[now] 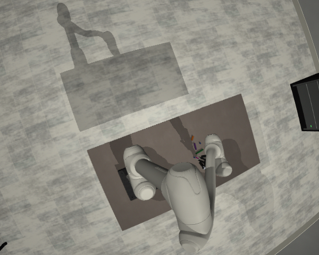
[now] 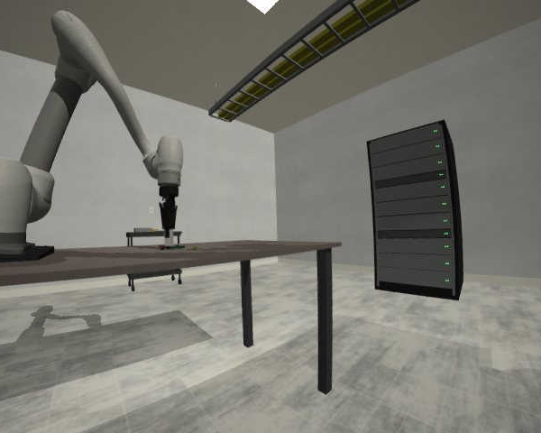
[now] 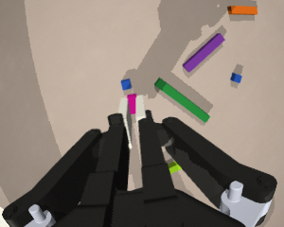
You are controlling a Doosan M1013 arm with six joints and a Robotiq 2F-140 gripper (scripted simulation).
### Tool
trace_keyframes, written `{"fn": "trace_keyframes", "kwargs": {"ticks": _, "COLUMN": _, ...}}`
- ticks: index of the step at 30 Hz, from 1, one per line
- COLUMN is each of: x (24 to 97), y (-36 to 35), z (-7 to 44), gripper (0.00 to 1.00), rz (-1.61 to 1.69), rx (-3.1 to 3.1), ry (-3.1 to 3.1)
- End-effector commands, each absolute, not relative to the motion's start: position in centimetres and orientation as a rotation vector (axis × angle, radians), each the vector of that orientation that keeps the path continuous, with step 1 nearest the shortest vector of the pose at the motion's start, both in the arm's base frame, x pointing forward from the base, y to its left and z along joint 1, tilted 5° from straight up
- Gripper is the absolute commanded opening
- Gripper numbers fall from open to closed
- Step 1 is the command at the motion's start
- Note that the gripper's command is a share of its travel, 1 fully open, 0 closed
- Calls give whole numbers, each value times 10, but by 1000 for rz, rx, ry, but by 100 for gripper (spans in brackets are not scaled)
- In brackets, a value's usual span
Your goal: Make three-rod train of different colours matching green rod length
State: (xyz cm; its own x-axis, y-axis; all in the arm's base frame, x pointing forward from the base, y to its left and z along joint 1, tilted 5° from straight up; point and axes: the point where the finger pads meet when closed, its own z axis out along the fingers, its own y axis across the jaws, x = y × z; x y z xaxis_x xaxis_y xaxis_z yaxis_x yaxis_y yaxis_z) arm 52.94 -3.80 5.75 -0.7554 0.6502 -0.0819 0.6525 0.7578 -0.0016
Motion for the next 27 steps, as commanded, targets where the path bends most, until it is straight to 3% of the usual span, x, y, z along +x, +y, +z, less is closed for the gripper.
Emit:
{"fn": "trace_keyframes", "kwargs": {"ticks": 1, "x": 528, "y": -42, "z": 55, "gripper": 3, "rz": -53, "rx": 1072, "ry": 2872}}
{"fn": "trace_keyframes", "kwargs": {"ticks": 27, "x": 523, "y": -43, "z": 55, "gripper": 3, "rz": -53, "rx": 1074, "ry": 2871}}
